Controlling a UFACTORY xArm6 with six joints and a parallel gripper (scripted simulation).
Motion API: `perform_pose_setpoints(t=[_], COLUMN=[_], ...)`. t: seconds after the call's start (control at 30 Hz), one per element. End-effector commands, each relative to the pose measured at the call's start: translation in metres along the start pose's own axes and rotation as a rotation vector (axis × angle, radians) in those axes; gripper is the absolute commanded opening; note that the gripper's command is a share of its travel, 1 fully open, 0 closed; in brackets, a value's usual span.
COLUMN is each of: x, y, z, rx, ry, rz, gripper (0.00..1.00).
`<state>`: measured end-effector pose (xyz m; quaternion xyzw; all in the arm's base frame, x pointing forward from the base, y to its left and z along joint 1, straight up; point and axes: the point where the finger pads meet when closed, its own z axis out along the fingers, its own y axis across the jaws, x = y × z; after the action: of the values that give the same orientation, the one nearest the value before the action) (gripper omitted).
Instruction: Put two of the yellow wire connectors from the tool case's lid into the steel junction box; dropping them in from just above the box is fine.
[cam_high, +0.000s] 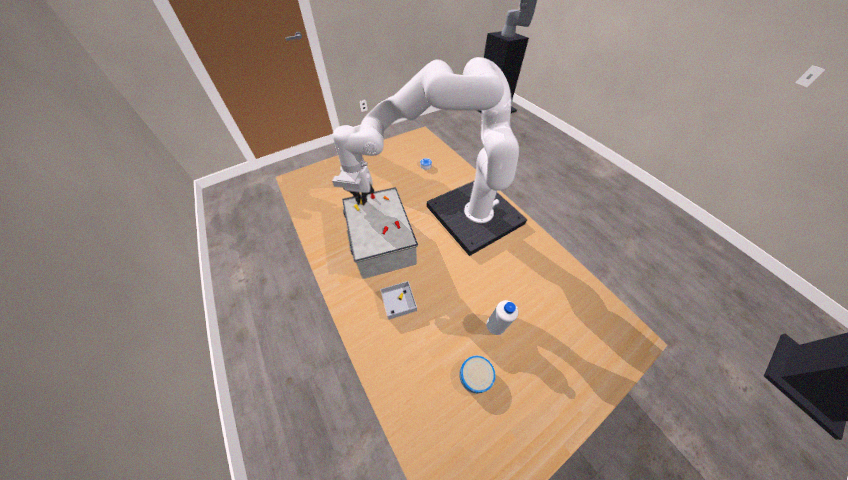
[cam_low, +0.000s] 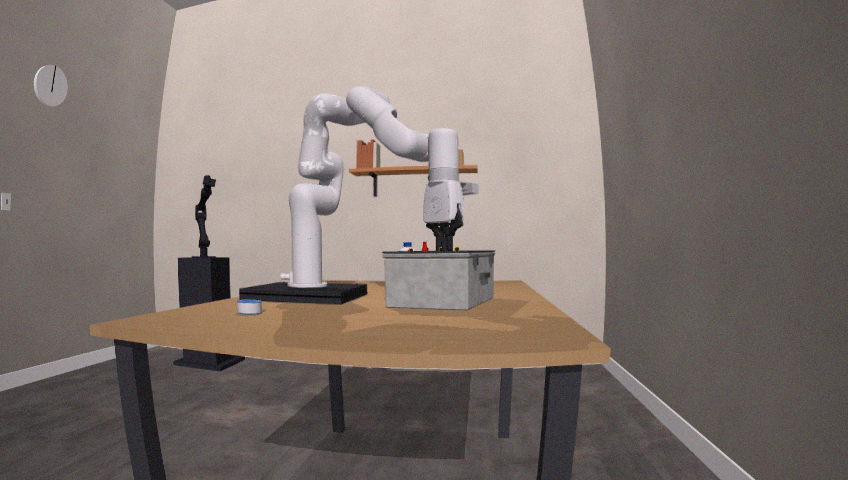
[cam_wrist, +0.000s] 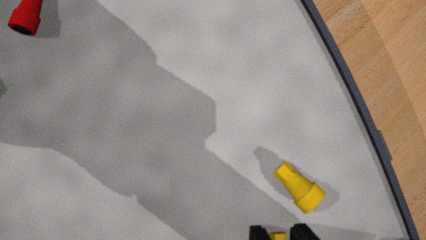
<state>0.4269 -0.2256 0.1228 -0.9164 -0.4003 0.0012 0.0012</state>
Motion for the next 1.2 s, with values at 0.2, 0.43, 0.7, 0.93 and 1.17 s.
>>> perform_pose_setpoints(t=[0.2,0.43,0.7,0.93,1.17], x=[0.0,0.0,0.0,0.0,0.0], y=[0.001,0.001,0.001,0.001,0.001], z=[-0.002,-0.002,-0.005,-0.02,-0.053], rx=[-0.004,-0.004,-0.004,-0.004,-0.004], ry=[0.001,0.001,0.001,0.001,0.001], rz=[0.0,0.0,0.0,0.0,0.0], gripper=[0.03,0.03,0.03,0.03,0.03])
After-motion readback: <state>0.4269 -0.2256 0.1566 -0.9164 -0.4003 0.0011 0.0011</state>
